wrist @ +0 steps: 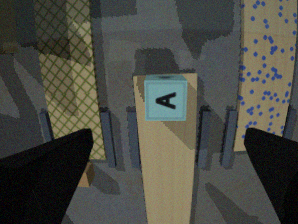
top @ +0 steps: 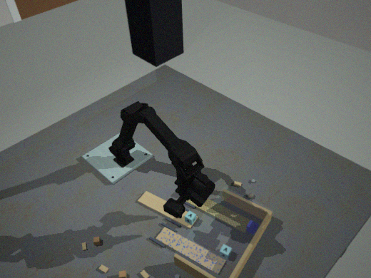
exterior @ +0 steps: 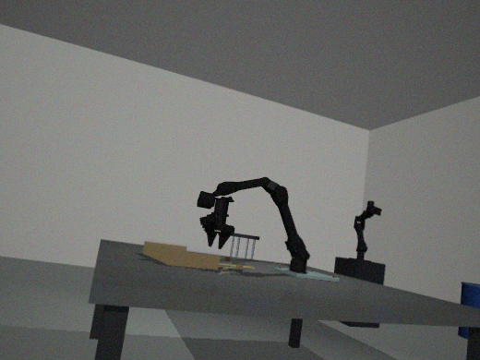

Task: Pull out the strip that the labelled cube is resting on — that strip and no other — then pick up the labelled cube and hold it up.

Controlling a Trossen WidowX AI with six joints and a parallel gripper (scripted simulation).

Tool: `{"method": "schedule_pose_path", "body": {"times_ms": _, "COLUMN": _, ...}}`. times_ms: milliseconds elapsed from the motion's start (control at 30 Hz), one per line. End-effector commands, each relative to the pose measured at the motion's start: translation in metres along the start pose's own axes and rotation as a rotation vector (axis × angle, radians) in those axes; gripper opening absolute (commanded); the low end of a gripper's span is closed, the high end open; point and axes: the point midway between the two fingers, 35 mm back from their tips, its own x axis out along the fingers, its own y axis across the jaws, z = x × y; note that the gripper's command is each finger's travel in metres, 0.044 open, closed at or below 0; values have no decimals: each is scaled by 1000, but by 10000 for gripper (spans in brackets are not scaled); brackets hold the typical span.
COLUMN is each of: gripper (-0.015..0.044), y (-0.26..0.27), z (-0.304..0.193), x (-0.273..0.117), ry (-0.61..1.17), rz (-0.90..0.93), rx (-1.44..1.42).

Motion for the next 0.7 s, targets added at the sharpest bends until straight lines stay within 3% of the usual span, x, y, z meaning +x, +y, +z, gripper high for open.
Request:
{"method": "schedule_pose_path", "body": {"times_ms": 0, "gripper": 440, "y": 2, "z": 11, "x": 4, "ry": 9, "rz": 1, "rx": 4}}
{"method": "schedule_pose_path", "body": {"times_ms": 233, "gripper": 256, "y": 2, "z": 12, "x": 13, "ry": 9, "rz": 1, "rx": 4}}
{"method": "schedule_pose_path", "body": {"times_ms": 667, "gripper": 250, "y": 1, "z": 12, "x": 34, "ry": 9, "rz": 1, "rx": 4}}
